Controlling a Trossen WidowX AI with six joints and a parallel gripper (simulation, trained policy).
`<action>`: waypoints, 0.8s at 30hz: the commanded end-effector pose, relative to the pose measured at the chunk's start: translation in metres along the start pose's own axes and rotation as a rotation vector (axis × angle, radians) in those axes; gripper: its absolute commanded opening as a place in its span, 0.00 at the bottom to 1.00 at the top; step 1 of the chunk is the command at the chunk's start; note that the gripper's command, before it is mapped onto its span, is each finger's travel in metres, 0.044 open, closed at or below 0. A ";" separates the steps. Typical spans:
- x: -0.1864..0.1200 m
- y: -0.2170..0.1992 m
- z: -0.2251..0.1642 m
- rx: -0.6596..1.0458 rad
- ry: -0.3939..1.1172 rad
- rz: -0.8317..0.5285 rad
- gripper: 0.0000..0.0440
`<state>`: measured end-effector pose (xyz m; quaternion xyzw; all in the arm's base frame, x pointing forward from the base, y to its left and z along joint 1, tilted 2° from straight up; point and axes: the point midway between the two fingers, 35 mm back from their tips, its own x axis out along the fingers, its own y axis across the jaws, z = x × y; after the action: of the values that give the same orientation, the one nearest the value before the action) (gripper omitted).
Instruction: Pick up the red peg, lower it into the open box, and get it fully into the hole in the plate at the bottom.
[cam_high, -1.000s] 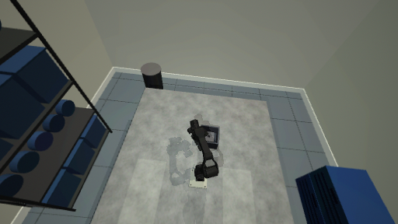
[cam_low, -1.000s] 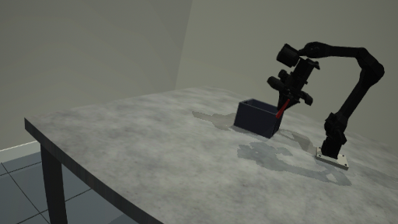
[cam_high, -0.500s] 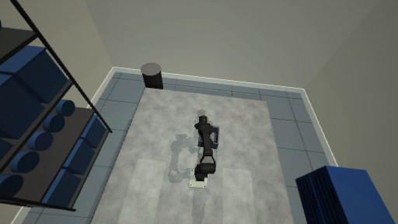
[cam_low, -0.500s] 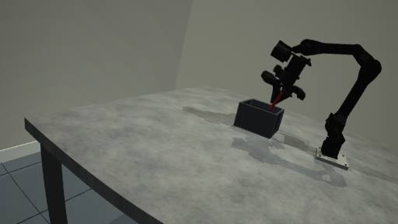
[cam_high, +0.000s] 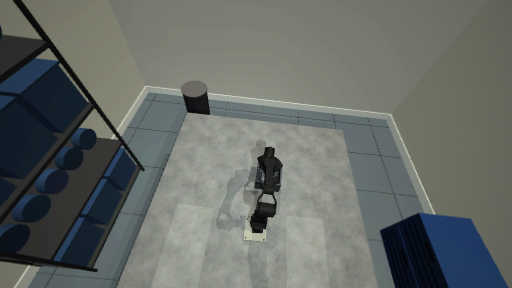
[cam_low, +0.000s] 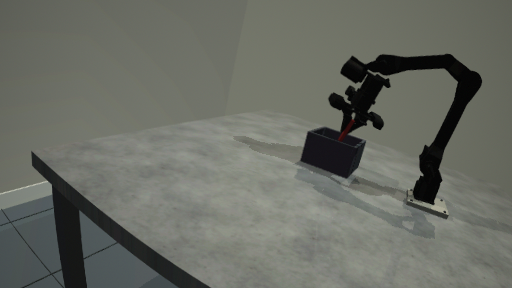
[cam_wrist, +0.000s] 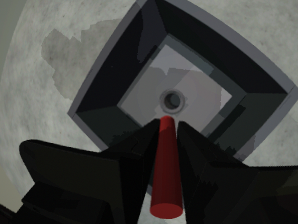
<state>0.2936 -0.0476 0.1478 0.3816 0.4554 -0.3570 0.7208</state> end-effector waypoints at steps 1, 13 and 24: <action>0.008 0.000 0.005 0.006 0.012 -0.005 0.02; 0.039 -0.003 0.010 0.004 0.059 -0.049 0.02; 0.057 -0.007 0.014 -0.054 0.092 -0.109 0.36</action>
<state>0.3106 -0.0702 0.0992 0.3598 0.5100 -0.3646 0.6910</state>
